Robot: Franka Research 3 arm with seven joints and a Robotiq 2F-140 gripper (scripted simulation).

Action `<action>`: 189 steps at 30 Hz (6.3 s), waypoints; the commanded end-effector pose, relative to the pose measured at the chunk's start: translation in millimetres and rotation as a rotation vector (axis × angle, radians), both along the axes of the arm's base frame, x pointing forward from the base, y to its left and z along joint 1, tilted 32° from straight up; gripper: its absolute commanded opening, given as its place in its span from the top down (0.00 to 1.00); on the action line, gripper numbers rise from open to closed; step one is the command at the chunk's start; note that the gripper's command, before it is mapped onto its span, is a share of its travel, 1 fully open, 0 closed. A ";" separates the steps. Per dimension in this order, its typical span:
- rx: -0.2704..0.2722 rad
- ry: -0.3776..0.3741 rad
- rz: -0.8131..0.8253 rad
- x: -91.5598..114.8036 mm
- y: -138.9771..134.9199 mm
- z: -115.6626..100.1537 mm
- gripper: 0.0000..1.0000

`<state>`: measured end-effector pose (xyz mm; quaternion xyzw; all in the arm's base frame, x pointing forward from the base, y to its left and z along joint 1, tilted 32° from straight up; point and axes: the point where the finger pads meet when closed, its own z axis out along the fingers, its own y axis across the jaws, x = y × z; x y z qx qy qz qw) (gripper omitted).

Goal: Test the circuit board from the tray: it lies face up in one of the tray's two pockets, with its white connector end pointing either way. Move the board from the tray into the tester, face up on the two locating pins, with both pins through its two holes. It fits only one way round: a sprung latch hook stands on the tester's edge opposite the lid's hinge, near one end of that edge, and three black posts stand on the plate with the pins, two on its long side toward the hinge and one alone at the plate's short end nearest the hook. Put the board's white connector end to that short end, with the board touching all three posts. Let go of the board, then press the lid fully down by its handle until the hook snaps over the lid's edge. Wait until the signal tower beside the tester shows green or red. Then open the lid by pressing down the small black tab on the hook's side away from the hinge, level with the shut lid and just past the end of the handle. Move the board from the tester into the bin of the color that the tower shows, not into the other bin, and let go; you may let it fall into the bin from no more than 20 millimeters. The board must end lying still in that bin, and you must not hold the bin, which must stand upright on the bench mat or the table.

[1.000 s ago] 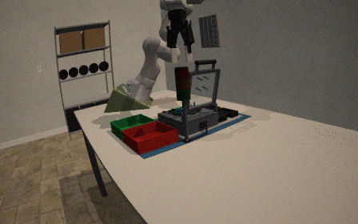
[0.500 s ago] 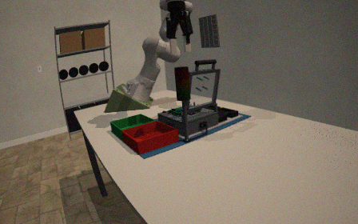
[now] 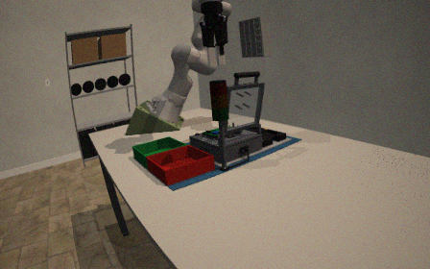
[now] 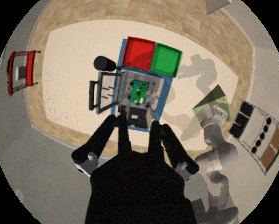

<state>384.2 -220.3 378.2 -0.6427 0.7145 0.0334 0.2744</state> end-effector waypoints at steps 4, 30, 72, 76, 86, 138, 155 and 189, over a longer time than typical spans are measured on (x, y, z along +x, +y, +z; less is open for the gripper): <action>0.001 0.005 -0.006 -1.2 -0.9 0.8 0.70; 0.001 0.005 -0.006 32.1 -7.4 11.4 0.70; 0.001 0.005 -0.006 138.3 -26.5 41.7 0.70; 0.001 0.005 -0.006 138.6 -26.2 41.1 0.70; 0.001 0.005 -0.006 138.7 -26.1 40.9 0.70; 0.001 0.005 -0.006 154.8 -7.6 3.9 0.70; 0.001 0.005 -0.006 154.8 -7.6 3.9 1.00; 0.001 0.005 -0.006 154.7 -7.6 3.9 1.00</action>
